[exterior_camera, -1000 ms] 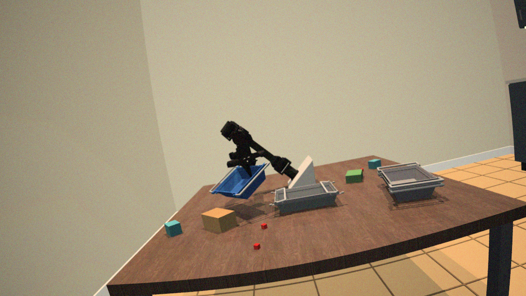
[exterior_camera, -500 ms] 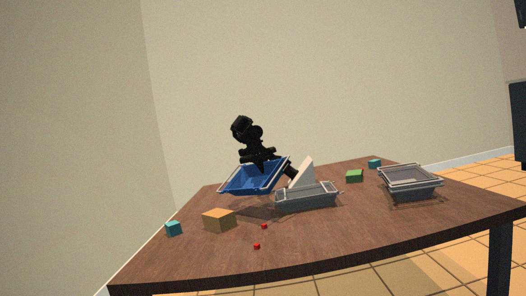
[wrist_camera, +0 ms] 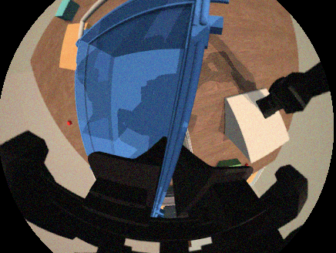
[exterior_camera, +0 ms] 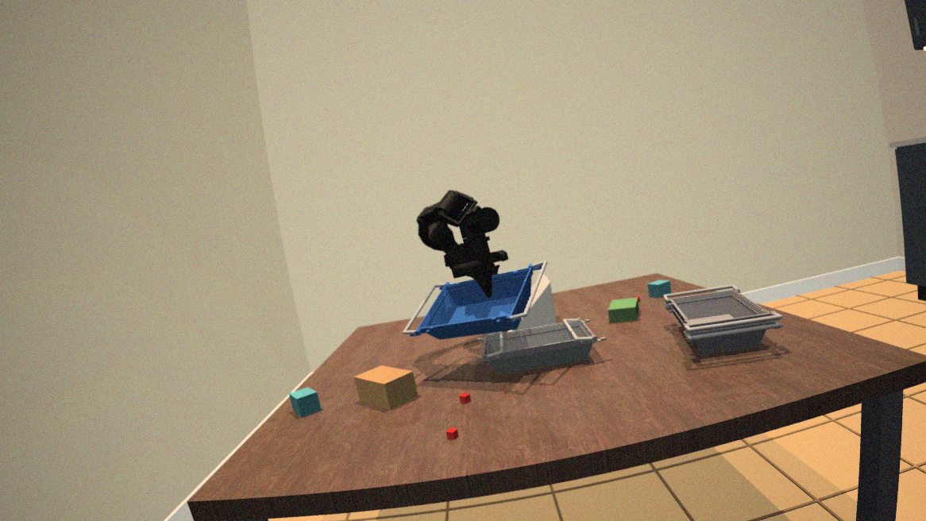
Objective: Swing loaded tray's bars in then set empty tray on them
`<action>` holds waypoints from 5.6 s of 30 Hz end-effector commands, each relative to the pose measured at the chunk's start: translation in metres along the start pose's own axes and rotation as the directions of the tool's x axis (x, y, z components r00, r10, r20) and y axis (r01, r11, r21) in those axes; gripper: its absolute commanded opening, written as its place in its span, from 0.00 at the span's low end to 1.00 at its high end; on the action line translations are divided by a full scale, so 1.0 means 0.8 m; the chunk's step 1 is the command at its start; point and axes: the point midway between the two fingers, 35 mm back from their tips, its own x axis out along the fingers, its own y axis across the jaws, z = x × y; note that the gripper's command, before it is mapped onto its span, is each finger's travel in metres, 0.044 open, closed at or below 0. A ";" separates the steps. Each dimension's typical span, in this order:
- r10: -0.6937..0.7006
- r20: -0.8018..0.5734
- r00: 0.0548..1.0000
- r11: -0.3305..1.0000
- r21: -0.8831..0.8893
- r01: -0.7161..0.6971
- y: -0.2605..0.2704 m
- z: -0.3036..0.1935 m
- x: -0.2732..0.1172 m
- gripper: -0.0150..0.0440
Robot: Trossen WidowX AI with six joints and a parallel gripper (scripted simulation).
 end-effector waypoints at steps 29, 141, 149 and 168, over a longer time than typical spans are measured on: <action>0.038 0.017 0.999 0.963 -0.266 -0.032 -0.056 -0.107 -0.013 0.25; 0.020 0.095 0.995 0.882 -0.471 0.027 -0.077 -0.106 0.078 0.25; 0.020 0.095 0.995 0.882 -0.471 0.027 -0.078 -0.105 0.080 0.25; 0.020 0.095 0.995 0.882 -0.471 0.027 -0.080 -0.100 0.086 0.25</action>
